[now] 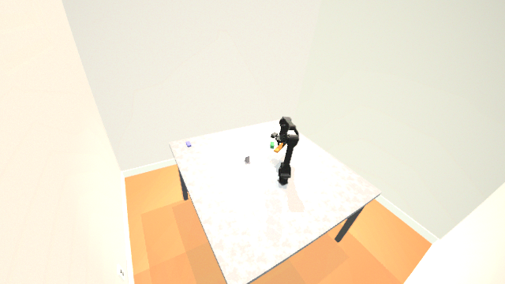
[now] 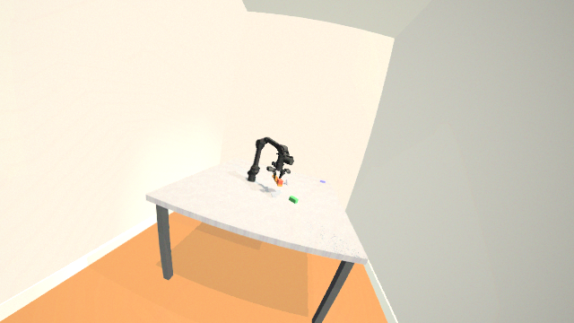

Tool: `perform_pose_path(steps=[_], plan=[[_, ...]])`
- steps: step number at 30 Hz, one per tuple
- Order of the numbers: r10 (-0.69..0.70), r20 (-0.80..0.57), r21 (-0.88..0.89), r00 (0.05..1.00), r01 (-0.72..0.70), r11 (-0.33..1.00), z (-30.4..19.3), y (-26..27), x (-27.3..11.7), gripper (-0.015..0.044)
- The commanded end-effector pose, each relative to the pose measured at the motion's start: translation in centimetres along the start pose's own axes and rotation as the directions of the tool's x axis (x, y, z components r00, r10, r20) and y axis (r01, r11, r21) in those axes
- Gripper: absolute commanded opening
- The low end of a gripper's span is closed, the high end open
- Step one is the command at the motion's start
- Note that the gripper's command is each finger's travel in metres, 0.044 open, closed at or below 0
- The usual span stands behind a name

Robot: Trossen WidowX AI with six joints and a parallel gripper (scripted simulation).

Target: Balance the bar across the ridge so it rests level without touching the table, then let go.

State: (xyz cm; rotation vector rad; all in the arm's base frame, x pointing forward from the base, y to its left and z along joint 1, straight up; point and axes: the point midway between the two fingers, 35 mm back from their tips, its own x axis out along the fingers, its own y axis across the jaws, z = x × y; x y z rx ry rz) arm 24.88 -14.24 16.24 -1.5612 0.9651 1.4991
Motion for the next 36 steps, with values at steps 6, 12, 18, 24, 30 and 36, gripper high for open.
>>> perform_pose_path(steps=[6, 12, 18, 24, 30, 36], plan=[[-0.003, 0.006, -0.107, 1.000, 0.004, 0.994, 1.3, -2.7, 0.0, 0.0000], [-0.005, 0.007, -0.178, 1.000, 0.006, 0.984, 2.4, -4.5, -0.1, 0.0000], [-0.007, 0.009, -0.248, 1.000, 0.009, 0.969, 3.7, -6.2, -0.1, 0.0000], [-0.008, 0.010, -0.318, 1.000, 0.011, 0.948, 5.1, -7.9, -0.2, 0.0000], [-0.010, 0.012, -0.387, 1.000, 0.014, 0.922, 6.7, -9.4, -0.2, 0.0000], [-0.011, 0.014, -0.454, 1.000, 0.016, 0.891, 8.4, -10.8, -0.2, 0.0000]])
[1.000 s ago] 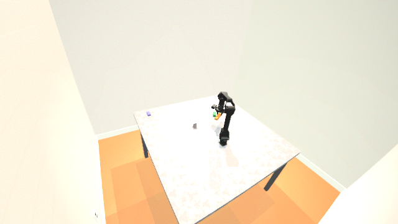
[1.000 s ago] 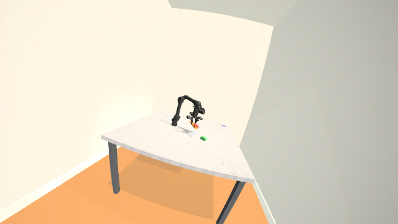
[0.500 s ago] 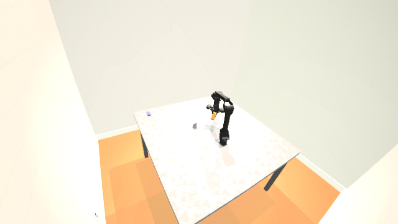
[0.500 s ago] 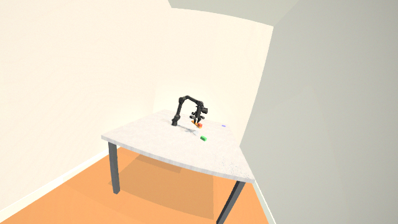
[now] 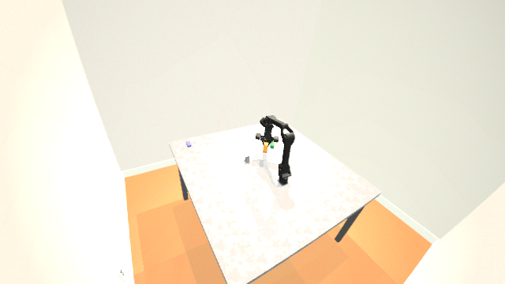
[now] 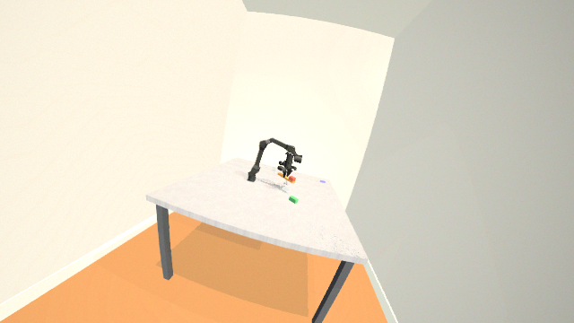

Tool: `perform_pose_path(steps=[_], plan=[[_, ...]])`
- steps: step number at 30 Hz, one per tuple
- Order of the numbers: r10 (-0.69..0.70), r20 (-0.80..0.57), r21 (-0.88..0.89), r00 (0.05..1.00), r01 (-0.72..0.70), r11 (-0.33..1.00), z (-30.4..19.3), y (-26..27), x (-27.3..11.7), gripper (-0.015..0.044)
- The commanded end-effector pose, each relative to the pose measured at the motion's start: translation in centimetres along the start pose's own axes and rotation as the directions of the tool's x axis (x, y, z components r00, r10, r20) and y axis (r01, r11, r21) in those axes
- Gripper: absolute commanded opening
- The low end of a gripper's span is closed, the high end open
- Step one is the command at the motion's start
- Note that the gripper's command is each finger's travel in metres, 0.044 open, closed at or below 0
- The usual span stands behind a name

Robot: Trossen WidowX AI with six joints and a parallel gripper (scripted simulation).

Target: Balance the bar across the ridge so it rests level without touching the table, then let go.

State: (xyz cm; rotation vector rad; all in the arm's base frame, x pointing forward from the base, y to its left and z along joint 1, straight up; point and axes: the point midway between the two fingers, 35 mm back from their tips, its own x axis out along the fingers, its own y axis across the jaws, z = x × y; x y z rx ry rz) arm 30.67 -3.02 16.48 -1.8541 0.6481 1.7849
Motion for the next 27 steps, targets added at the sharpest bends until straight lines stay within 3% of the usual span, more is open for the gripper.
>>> perform_pose_path(steps=[1, 27], plan=[[-0.002, 0.005, -0.050, 1.000, 0.002, 0.999, 0.6, -1.3, 0.1, 0.0000], [-0.010, 0.012, -0.370, 1.000, 0.013, 0.929, 6.9, -8.9, 0.0, 0.0000]])
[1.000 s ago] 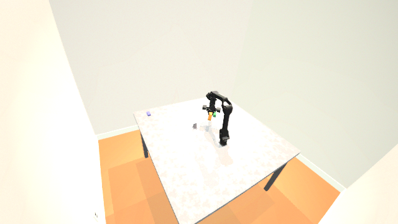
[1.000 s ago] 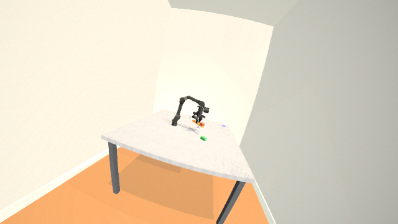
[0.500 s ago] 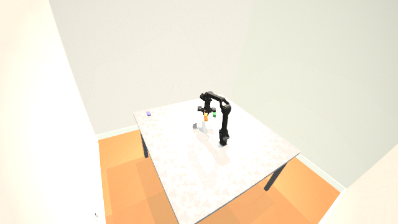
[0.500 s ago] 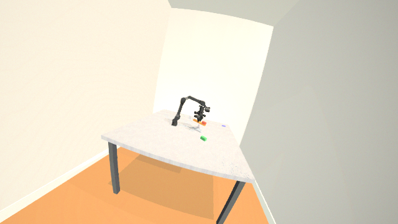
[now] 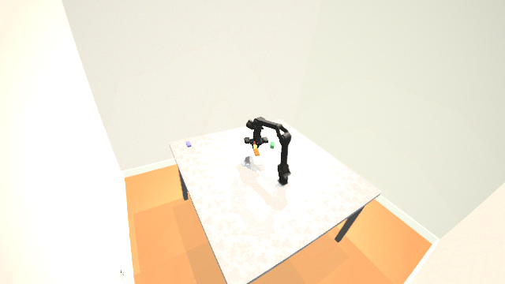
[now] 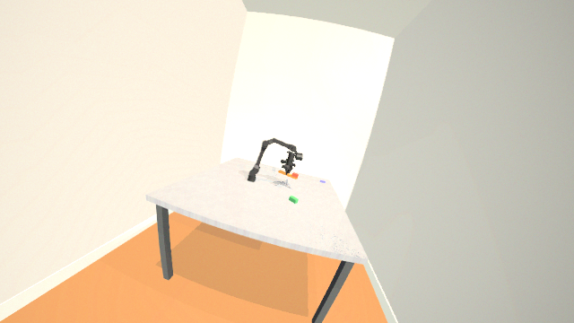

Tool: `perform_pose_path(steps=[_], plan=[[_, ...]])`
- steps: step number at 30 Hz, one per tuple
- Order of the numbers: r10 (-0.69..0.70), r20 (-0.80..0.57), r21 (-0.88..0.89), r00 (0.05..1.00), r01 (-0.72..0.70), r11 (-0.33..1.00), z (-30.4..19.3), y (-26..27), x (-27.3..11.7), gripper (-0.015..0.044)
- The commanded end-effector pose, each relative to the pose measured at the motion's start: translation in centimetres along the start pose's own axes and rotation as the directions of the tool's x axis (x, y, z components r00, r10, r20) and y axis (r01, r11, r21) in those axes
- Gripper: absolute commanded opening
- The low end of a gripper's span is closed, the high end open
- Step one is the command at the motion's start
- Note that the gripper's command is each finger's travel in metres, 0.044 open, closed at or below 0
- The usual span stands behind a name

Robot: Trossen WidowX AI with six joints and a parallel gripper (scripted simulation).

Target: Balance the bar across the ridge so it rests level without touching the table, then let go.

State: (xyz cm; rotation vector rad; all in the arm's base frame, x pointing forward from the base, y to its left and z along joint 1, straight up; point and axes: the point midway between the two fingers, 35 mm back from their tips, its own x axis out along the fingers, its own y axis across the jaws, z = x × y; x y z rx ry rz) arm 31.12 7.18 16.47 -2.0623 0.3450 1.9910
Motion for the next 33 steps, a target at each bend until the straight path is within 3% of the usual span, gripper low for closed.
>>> perform_pose_path(steps=[1, 16, 33], plan=[[-0.002, 0.004, -0.051, 1.000, 0.002, 0.999, 0.7, -1.3, 0.0, 0.0000], [-0.006, 0.008, -0.244, 1.000, 0.008, 0.970, 4.2, -5.4, 0.0, 0.0000], [-0.006, 0.008, -0.245, 1.000, 0.008, 0.969, 4.2, -5.4, 2.4, 0.0000]])
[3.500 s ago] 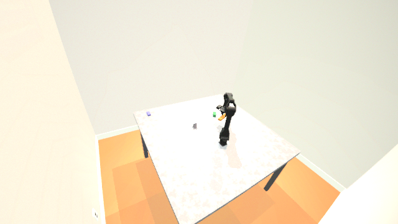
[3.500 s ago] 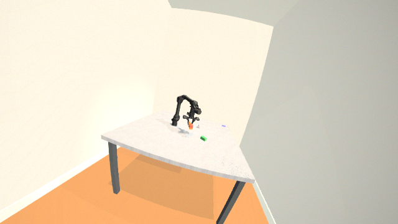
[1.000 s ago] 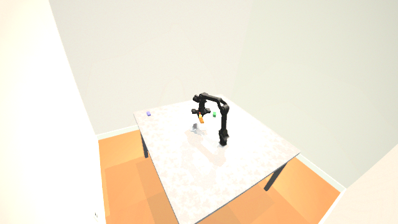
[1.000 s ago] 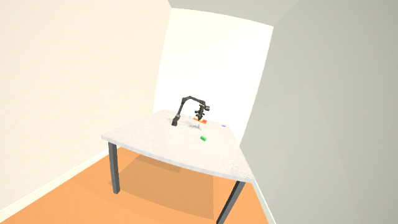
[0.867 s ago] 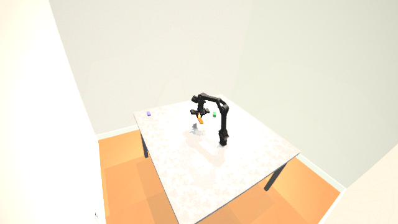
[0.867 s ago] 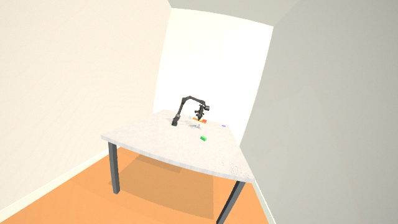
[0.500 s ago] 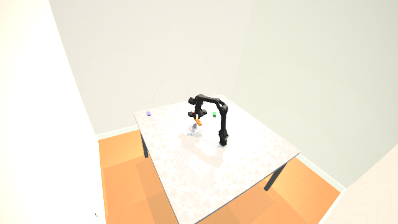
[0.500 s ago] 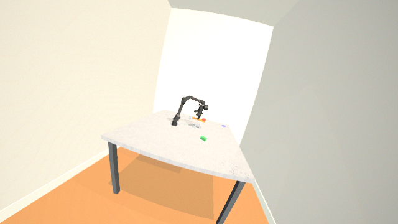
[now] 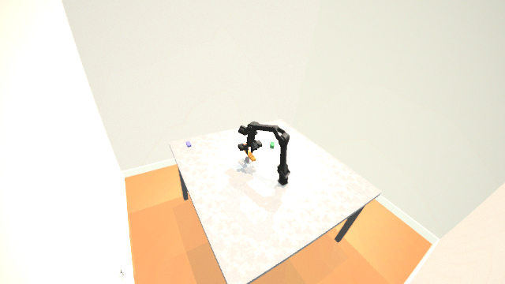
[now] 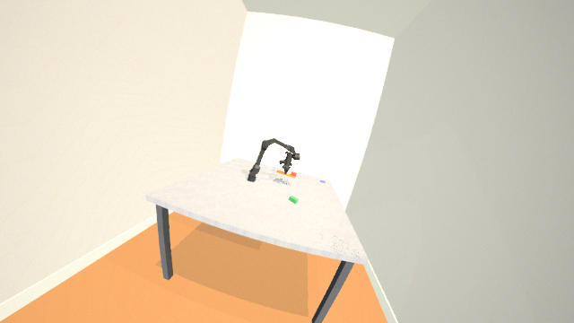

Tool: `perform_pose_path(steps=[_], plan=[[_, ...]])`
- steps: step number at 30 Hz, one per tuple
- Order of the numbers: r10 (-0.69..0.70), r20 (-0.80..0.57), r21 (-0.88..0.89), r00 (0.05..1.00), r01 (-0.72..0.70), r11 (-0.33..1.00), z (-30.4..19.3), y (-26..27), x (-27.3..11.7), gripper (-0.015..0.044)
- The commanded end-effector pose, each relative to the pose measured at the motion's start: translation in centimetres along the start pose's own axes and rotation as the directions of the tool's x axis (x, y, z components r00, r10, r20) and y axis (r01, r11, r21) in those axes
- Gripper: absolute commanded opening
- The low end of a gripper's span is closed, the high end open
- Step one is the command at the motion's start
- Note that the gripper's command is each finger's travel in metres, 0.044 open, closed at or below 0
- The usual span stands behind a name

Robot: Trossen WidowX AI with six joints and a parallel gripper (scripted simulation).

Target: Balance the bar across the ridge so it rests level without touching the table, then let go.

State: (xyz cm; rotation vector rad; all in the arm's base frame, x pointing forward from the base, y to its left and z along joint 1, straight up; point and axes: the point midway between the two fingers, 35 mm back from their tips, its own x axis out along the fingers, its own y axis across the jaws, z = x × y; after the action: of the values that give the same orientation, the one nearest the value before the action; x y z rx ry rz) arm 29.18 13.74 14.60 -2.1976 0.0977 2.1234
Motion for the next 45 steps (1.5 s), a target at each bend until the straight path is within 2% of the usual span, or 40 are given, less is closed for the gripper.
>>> perform_pose_path(steps=[1, 13, 45], plan=[[-0.001, 0.004, -0.004, 1.000, 0.001, 1.000, 0.1, 0.0, 0.7, 0.0000], [-0.001, 0.005, -0.005, 1.000, 0.001, 1.000, 0.1, 0.2, 2.6, 0.0000], [-0.001, 0.004, -0.005, 1.000, 0.001, 1.000, 0.1, 0.2, 2.6, 0.0000]])
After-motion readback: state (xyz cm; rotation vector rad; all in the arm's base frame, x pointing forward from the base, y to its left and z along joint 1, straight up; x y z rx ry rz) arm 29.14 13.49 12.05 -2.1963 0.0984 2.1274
